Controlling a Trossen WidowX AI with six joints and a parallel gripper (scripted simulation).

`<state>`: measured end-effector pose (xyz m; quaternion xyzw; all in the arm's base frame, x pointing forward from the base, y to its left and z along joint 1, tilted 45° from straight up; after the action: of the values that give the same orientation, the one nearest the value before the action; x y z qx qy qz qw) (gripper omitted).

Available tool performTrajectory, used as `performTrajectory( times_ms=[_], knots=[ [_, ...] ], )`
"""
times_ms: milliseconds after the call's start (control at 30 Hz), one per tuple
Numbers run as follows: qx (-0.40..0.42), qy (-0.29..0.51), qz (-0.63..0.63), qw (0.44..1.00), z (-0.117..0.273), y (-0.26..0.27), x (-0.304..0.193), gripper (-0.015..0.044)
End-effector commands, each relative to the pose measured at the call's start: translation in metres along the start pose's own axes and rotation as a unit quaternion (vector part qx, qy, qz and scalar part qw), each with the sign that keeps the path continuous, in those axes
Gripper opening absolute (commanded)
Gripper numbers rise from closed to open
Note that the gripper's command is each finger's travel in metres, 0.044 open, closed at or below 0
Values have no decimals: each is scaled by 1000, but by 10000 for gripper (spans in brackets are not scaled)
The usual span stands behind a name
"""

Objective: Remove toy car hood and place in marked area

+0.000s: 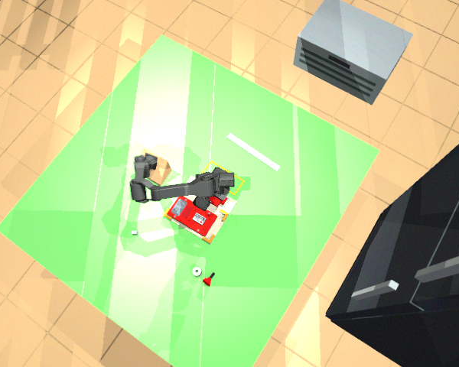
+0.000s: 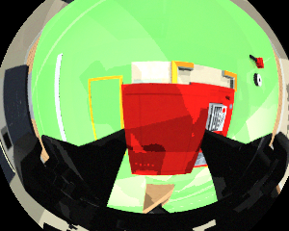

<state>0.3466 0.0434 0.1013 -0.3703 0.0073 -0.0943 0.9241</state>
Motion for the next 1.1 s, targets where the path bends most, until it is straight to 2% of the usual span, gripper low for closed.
performTrajectory(
  times_ms=[0,800,1067],
  knots=[
    [3,-2,-2,1000,2,18,-1,0],
    [-3,-2,-5,1000,1,118,-34,0],
    [-4,-2,-5,1000,-1,120,-35,0]
  ],
)
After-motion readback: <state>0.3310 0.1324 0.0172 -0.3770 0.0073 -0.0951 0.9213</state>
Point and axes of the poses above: the point midway between the two fingers, 35 mm back from their tips, its own z axis back along the fingers, its own y axis across the jaws, x = y × z, the point moved 7 cm from there along z, back along the fingers, and after that the axes turned 3 degrees about -z, right-handed, at the moved point
